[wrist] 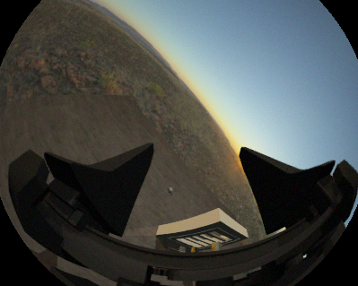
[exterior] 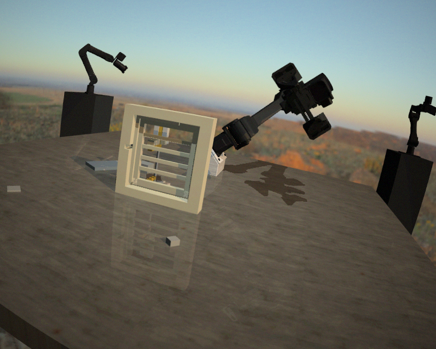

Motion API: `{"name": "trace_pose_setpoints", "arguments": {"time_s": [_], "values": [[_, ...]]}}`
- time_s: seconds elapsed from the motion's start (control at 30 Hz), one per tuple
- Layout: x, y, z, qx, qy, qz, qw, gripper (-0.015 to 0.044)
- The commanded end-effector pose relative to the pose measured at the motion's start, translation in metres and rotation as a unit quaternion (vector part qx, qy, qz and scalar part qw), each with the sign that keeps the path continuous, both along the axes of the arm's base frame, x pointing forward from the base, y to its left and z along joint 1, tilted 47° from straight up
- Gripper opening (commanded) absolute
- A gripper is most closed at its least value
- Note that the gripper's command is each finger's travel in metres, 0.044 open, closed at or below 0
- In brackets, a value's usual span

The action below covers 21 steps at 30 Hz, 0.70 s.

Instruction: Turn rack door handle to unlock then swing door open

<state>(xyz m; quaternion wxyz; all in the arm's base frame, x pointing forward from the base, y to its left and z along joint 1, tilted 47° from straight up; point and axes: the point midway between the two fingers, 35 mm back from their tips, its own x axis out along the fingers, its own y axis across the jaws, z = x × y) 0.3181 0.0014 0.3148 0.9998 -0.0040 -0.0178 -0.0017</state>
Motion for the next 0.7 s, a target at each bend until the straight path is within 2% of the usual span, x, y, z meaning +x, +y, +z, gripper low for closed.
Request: {"name": "trace_pose_setpoints", "arguments": {"time_s": [0.0,0.13,0.67], "values": [[0.000,0.000,0.000,0.000,0.001,0.000,1.000,0.0374],[0.007,-0.006,-0.007,-0.008,0.024,-0.005,1.000,0.0284],[0.046,-0.055,-0.065,-0.032,0.196,-0.026,0.980,0.0284]]}}
